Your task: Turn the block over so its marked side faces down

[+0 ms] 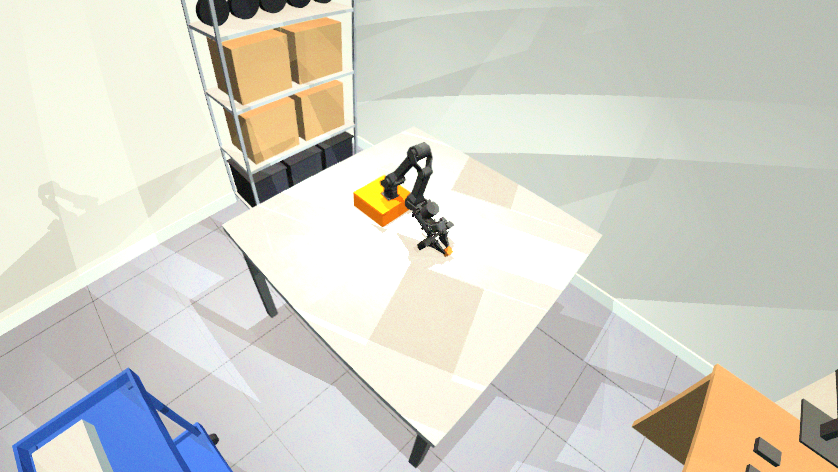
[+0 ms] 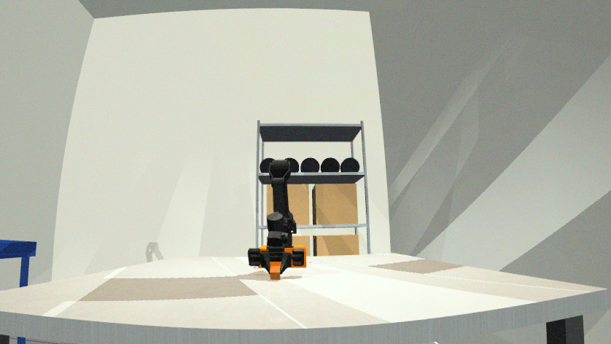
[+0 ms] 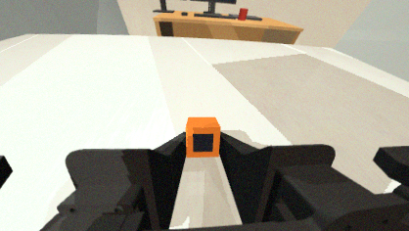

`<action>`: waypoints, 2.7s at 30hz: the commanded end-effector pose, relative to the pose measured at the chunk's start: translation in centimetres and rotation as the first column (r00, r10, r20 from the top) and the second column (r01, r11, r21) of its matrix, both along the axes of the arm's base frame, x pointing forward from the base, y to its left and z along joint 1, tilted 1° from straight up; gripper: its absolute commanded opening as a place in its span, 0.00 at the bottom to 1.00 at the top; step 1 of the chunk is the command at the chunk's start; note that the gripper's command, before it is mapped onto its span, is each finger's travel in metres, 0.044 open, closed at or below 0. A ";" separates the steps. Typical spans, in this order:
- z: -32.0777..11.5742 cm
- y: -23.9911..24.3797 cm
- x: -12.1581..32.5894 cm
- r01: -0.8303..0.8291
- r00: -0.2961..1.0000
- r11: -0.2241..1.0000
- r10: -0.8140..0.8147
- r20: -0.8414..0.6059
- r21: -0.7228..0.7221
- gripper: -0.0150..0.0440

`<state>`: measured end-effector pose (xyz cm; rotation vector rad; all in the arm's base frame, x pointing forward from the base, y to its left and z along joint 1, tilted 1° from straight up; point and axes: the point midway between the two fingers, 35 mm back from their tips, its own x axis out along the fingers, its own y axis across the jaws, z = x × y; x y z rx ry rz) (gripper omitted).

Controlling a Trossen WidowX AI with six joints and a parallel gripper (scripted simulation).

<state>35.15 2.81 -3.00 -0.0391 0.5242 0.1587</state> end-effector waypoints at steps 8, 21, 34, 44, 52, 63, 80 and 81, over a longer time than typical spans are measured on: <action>0.3 0.0 -0.7 -0.002 0.998 1.000 0.001 0.061 0.015 0.25; 0.3 0.0 -0.7 -0.002 0.998 1.000 0.001 0.061 0.015 0.34; 0.3 0.0 -0.7 -0.002 0.998 1.000 0.001 0.061 0.015 0.92; 0.3 0.0 -0.7 -0.002 0.998 1.000 0.001 0.061 0.015 1.00; 0.3 0.0 -0.7 -0.002 0.998 1.000 0.001 0.061 0.015 1.00; 0.3 0.0 -0.7 -0.002 0.998 1.000 0.001 0.061 0.015 1.00; 2.7 -0.1 0.7 -0.004 0.968 0.999 -0.005 -0.252 -0.036 1.00; 3.3 -0.2 0.4 -0.006 0.959 0.999 -0.006 -0.284 -0.041 1.00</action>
